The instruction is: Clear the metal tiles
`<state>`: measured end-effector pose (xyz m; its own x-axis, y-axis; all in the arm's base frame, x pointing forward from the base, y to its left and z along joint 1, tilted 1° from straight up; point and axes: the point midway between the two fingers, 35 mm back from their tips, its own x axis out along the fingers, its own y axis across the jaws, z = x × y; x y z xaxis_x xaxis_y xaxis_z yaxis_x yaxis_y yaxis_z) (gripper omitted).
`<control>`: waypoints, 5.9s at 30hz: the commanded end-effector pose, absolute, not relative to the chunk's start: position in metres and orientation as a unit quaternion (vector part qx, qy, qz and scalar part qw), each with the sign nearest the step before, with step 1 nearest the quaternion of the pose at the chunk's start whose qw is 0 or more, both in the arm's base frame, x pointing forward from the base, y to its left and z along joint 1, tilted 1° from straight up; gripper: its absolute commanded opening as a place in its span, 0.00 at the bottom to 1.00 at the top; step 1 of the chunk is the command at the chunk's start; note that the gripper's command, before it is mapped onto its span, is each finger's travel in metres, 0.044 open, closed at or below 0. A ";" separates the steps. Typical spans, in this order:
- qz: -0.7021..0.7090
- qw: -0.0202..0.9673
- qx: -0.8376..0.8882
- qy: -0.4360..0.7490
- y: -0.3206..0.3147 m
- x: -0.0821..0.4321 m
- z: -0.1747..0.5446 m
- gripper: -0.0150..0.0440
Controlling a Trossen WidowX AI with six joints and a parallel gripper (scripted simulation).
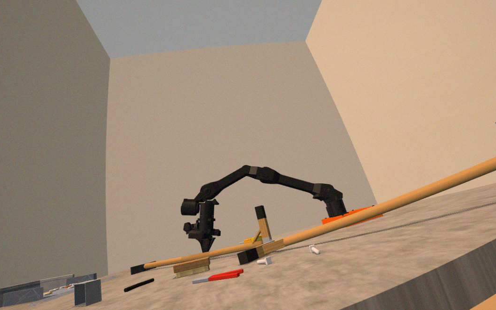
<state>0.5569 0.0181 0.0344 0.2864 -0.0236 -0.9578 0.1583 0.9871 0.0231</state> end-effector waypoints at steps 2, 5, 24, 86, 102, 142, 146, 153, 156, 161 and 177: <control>-0.057 0.801 0.057 0.594 0.018 0.557 0.037 0.25; -0.056 0.803 0.057 0.590 0.018 0.556 0.048 0.25; -0.044 0.813 0.048 0.578 0.005 0.542 0.108 0.25; -0.010 0.795 0.014 0.607 -0.017 0.534 0.028 0.25; -0.010 0.797 0.015 0.603 -0.003 0.540 0.028 0.25; -0.008 0.804 0.017 0.595 0.034 0.552 0.030 0.25; -0.007 0.804 0.017 0.594 0.038 0.553 0.030 0.25; -0.007 0.805 0.018 0.593 0.044 0.555 0.030 0.25; -0.007 0.806 0.018 0.592 0.047 0.556 0.030 0.25; -0.006 0.807 0.018 0.591 0.052 0.557 0.030 0.25; -0.005 0.809 0.020 0.587 0.068 0.560 0.031 0.25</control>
